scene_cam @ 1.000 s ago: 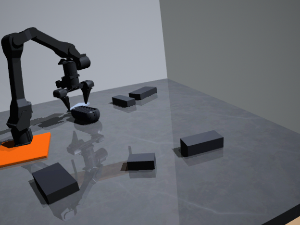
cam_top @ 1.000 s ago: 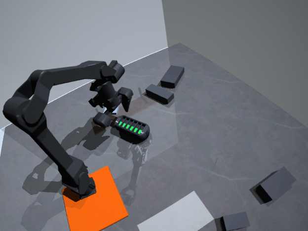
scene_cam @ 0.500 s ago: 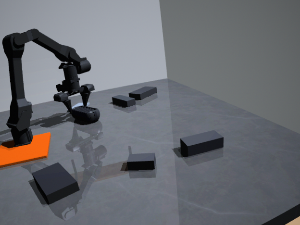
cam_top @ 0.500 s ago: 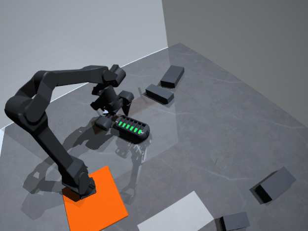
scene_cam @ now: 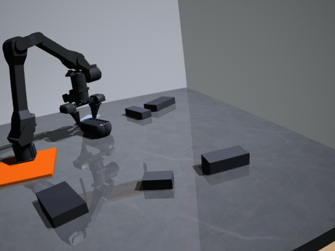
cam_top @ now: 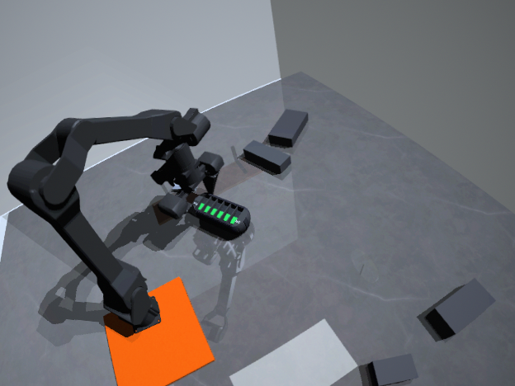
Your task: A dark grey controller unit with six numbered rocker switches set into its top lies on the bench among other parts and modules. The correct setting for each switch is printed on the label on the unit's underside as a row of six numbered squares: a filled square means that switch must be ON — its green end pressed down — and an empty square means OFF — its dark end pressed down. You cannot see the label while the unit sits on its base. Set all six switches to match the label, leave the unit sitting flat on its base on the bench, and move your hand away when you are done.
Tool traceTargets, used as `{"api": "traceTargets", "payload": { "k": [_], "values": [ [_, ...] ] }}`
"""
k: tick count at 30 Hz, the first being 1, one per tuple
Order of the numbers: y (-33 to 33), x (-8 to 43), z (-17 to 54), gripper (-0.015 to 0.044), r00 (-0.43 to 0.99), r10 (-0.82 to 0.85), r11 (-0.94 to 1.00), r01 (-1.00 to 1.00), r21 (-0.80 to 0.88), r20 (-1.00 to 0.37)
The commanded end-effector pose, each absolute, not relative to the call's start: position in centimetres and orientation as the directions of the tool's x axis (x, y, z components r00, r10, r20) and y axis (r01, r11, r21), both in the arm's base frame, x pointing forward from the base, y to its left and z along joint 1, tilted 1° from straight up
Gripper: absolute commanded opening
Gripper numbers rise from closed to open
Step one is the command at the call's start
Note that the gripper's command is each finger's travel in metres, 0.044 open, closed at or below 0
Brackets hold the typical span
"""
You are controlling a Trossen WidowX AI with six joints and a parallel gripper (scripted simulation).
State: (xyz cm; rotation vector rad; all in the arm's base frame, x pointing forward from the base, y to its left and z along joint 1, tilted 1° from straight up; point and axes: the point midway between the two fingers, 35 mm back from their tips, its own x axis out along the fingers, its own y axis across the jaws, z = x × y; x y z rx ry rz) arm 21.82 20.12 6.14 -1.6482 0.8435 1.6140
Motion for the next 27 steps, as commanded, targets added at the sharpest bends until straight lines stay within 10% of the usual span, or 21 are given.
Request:
{"api": "traceTargets", "payload": {
  "k": [1,7,27],
  "values": [
    [20.2,21.9,6.0,0.0137,0.026,0.009,-0.562,-0.827,-0.026,-1.0],
    [20.6,22.2,6.1,0.0,0.026,0.009,-0.562,-0.827,-0.027,-1.0],
    [21.4,22.9,6.3,0.0,0.026,0.01,-0.562,-0.827,-0.027,-1.0]
  ]
}}
